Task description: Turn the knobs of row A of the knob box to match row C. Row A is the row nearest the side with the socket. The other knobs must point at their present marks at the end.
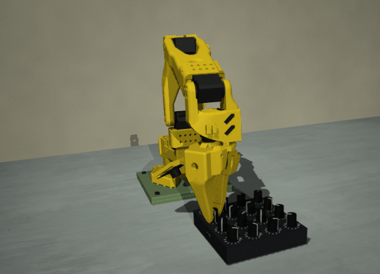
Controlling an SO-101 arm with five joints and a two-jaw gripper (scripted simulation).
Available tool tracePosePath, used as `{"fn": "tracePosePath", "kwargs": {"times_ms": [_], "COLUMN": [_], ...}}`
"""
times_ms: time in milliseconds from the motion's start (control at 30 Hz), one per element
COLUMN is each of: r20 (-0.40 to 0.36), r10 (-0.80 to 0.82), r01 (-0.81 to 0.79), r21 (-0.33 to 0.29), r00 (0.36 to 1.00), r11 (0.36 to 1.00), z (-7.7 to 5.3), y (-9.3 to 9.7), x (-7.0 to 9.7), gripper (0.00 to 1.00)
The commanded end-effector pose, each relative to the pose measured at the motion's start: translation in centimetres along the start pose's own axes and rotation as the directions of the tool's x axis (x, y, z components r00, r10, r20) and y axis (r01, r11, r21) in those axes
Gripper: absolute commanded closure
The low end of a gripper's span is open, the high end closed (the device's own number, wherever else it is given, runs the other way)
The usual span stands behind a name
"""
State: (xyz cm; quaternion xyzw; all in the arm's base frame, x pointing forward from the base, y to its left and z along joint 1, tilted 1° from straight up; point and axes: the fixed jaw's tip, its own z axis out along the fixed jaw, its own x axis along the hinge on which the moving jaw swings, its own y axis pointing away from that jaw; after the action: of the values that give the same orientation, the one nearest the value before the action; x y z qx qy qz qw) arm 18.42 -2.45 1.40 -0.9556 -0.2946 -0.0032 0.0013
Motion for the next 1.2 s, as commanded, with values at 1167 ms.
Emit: {"fn": "tracePosePath", "kwargs": {"times_ms": [1167], "r20": [0.016], "r10": [0.577], "r01": [-0.577], "r21": [-0.004], "r00": [0.817], "r11": [0.817], "z": [0.34], "y": [-0.24], "x": [-0.65], "gripper": [0.99]}}
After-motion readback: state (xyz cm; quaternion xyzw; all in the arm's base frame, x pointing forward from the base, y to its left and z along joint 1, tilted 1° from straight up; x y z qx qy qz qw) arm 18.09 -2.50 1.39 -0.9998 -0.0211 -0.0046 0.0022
